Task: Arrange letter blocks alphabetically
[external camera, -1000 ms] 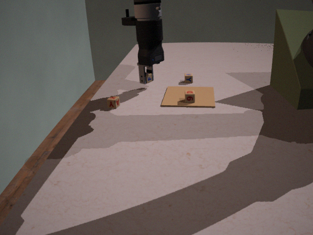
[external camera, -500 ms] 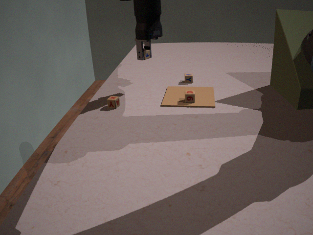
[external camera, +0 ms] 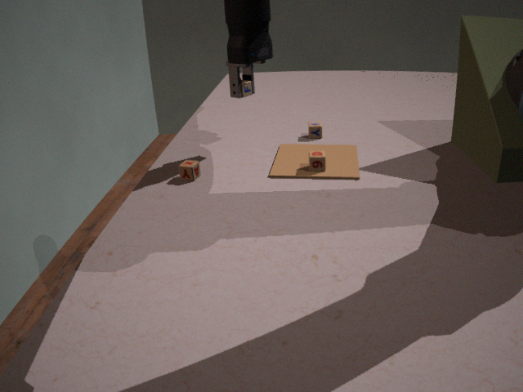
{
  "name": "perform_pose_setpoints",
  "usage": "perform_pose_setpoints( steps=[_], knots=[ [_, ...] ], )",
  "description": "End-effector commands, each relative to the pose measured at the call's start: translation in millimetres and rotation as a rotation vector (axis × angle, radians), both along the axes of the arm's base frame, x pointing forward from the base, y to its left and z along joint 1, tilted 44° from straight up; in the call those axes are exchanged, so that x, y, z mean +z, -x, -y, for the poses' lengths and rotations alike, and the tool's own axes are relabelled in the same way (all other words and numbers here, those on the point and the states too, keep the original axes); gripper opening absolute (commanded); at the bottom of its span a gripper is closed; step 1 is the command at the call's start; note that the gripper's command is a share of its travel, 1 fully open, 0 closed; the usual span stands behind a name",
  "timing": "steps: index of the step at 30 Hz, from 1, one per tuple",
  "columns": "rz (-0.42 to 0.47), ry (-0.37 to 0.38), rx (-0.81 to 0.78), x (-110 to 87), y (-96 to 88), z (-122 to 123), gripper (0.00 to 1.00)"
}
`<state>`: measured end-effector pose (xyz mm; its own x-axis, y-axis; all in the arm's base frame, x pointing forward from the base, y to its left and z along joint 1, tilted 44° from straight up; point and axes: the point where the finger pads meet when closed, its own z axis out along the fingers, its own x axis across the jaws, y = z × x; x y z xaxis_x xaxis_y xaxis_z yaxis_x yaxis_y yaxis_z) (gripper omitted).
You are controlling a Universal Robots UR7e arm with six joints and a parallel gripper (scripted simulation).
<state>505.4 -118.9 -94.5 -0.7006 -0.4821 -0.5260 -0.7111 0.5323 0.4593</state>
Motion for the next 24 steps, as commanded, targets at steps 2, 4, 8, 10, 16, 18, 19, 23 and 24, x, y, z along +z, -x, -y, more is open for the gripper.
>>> perform_pose_setpoints(
  steps=[2, 4, 8, 10, 16, 18, 19, 23, 24],
  knots=[
    [-0.062, -0.004, -0.066, 7.2, 10.0, -4, 0.49],
    [-0.105, -0.008, -0.110, 11.5, 17.0, -7, 0.49],
    [-0.156, -0.012, -0.162, 16.7, 25.6, -11, 0.49],
    [-0.200, -0.016, -0.207, 20.9, 33.0, -15, 0.49],
    [-0.312, -0.026, -0.322, 31.3, 52.4, -25, 0.49],
    [-0.349, -0.029, -0.361, 34.7, 59.0, -29, 0.49],
    [-0.368, -0.030, -0.380, 36.3, 62.3, -31, 0.49],
    [-0.405, -0.034, -0.419, 39.5, 69.0, -35, 0.49],
    [-0.436, -0.036, -0.450, 42.1, 74.5, -38, 0.49]
  ],
)
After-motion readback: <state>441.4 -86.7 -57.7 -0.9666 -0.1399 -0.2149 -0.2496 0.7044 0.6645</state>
